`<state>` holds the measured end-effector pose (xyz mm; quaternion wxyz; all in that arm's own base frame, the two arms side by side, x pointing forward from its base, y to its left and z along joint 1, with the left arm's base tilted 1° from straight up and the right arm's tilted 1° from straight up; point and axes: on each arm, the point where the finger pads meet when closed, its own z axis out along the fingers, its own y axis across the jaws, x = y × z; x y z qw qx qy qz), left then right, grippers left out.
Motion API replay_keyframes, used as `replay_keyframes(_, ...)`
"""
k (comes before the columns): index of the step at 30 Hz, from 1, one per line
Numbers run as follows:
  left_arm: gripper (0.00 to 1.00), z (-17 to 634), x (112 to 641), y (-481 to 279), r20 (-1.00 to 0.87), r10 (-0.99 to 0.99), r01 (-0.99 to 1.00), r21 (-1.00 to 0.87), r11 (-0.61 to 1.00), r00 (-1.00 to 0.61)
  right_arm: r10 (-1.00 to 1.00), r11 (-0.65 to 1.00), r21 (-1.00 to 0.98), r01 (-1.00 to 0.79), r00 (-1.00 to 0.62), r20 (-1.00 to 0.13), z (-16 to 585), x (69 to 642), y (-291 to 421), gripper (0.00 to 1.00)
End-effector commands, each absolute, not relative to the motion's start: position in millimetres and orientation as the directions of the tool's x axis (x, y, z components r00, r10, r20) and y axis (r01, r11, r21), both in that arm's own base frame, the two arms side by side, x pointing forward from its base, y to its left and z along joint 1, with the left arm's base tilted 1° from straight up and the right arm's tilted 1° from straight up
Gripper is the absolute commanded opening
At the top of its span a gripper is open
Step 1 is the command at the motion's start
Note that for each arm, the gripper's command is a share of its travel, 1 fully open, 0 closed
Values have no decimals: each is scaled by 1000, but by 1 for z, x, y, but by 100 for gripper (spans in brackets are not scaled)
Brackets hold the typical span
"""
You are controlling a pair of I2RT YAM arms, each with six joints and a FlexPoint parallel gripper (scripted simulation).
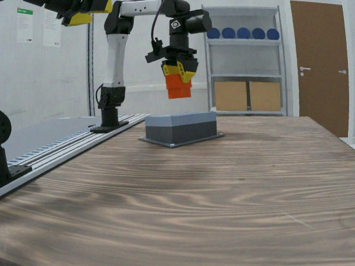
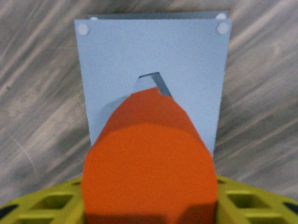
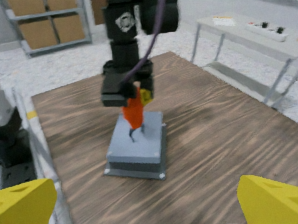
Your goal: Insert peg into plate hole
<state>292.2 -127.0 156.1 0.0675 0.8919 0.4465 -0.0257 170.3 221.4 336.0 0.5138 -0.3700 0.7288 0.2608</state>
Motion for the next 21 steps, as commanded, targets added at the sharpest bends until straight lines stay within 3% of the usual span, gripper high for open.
replay_keyframes(1,33,159,299,-138,-98,777,779,179,-601,622,-303,574,13,-819,-227,-925,323,157,221,100)
replay_keyframes(8,33,124,288,-135,-124,779,789,98,-606,614,-293,559,12,-829,-211,-932,328,153,224,100)
replay_keyframes(21,33,132,291,-136,-117,778,787,123,-605,617,-294,559,12,-829,-212,-932,327,153,224,100)
